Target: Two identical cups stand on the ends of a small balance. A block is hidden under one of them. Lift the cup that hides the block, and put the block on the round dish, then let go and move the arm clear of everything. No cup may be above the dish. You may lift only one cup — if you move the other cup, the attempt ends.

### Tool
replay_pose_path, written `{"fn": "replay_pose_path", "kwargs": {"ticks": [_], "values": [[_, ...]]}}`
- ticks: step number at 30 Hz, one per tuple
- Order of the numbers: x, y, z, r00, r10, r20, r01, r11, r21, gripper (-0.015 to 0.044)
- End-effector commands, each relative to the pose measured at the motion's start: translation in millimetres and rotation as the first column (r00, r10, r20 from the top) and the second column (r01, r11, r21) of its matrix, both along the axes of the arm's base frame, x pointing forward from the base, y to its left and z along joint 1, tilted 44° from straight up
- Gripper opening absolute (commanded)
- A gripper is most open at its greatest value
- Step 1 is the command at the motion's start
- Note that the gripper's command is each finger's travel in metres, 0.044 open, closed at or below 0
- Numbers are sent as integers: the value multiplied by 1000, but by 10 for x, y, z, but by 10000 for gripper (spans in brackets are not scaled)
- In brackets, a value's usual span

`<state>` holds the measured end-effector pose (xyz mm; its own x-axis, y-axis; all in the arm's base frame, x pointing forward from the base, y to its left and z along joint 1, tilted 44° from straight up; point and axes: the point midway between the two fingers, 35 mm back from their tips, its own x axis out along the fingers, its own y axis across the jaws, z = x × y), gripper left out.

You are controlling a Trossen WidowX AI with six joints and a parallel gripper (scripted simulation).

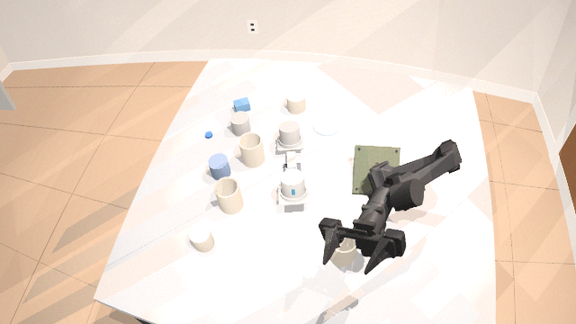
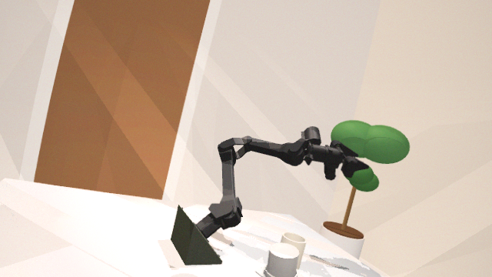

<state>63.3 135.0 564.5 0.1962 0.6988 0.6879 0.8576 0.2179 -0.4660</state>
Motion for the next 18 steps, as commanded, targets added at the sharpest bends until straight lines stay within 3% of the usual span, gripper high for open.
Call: {"fn": "replay_pose_path", "kwargs": {"ticks": [1, 18], "values": [[240, 142, -125, 997, -25, -73, 20, 998, -65, 440], [1350, 362, -892, 878, -213, -428, 80, 948, -308, 440]]}}
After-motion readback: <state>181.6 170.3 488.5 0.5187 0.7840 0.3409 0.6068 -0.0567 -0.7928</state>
